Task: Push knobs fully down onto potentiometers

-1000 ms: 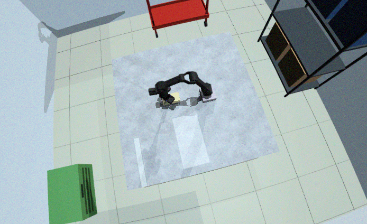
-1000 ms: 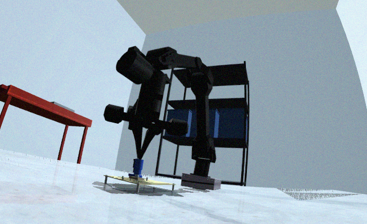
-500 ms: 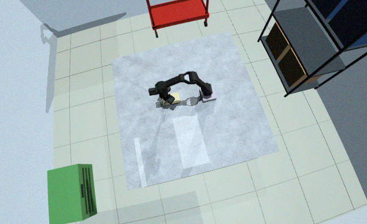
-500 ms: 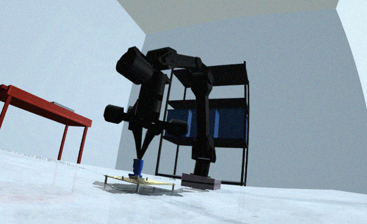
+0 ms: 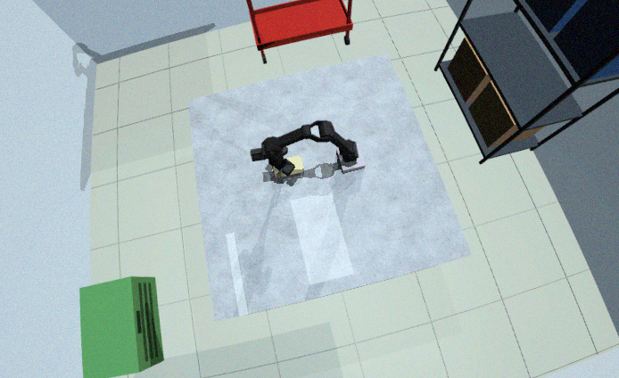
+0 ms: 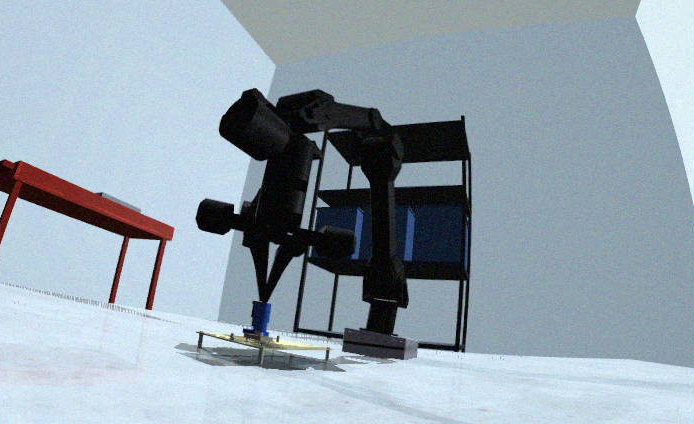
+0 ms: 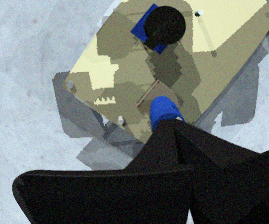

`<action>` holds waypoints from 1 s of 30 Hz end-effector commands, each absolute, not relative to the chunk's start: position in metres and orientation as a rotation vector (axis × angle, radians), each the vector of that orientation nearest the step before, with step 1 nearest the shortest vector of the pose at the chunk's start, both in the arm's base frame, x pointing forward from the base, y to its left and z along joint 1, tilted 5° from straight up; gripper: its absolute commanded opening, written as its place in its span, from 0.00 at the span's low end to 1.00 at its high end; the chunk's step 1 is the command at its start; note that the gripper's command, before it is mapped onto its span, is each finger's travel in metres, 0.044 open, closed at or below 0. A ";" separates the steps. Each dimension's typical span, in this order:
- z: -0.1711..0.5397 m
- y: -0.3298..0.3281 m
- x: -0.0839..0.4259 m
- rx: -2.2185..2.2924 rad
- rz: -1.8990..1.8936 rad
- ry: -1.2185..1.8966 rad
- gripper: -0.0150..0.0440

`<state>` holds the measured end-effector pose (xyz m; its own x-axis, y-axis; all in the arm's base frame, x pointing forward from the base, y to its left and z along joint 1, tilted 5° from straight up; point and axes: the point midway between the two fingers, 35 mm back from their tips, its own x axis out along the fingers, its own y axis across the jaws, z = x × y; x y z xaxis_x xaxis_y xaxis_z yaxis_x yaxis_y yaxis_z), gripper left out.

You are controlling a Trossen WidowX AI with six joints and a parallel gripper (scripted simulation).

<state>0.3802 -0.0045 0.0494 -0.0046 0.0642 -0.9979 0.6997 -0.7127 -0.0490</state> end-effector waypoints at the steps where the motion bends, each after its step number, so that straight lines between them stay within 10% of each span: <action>1: 0.046 -0.003 0.381 1.809 -1.769 0.792 0.25; 30: 0.061 -0.004 0.381 1.809 -1.769 0.792 0.25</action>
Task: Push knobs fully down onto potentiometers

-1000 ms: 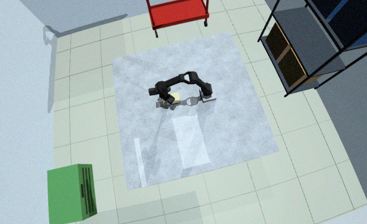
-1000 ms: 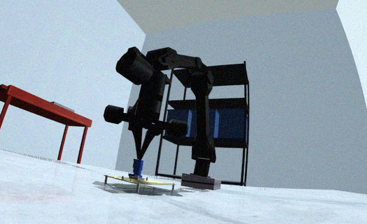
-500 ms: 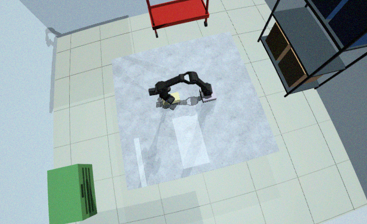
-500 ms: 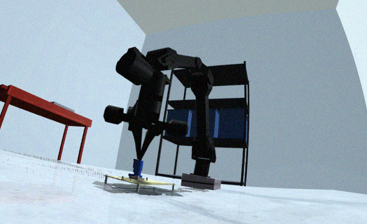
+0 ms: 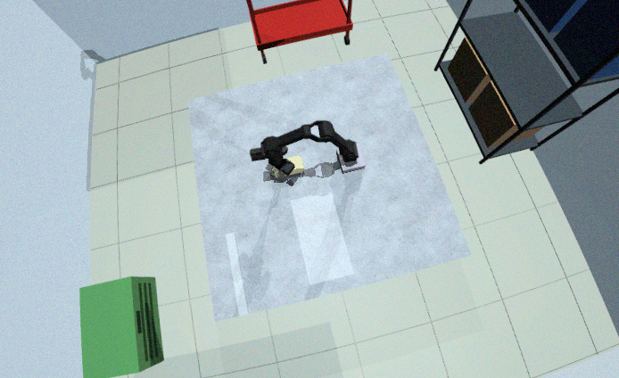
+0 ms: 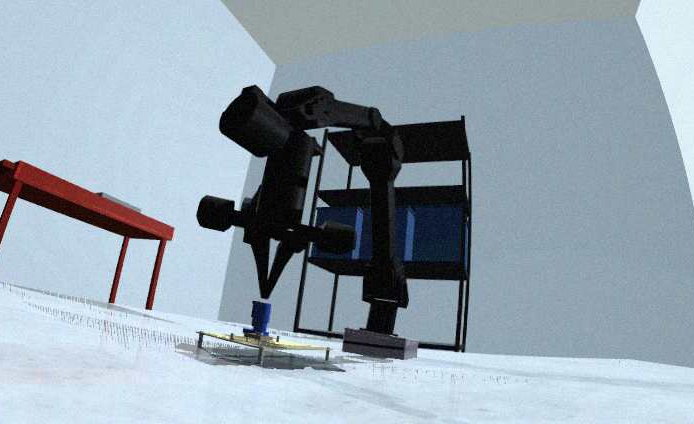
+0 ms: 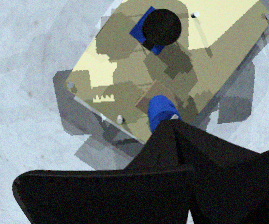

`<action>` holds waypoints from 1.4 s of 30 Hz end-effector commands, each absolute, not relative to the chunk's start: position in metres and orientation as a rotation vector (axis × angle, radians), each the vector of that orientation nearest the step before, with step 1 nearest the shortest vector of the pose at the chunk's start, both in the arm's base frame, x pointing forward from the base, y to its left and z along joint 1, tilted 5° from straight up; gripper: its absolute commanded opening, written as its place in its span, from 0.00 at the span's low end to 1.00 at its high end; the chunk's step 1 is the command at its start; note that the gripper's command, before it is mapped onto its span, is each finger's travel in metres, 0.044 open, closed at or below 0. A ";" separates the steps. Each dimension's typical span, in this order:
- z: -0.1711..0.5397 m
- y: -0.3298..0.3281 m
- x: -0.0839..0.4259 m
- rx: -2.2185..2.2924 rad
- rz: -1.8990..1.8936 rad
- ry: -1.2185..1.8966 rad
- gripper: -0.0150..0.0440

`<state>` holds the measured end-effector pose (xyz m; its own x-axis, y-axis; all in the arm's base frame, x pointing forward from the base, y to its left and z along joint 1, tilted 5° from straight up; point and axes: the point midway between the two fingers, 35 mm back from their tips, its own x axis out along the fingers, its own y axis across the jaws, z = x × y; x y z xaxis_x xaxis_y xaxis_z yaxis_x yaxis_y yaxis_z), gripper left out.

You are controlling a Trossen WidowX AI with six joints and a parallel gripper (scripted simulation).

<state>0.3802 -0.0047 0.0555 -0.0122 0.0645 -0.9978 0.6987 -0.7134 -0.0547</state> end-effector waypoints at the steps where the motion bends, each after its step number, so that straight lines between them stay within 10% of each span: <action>1: 0.063 -0.004 0.381 1.809 -1.769 0.792 0.25; 20: 0.089 -0.015 0.291 1.800 -1.778 0.793 1.00; 28: 0.086 -0.016 0.200 1.798 -1.784 0.796 1.00; 42: 0.086 -0.016 0.198 1.798 -1.784 0.796 1.00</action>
<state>0.1973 -0.0162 0.0858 -0.0241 0.0678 -0.9974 0.6942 -0.7168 -0.0655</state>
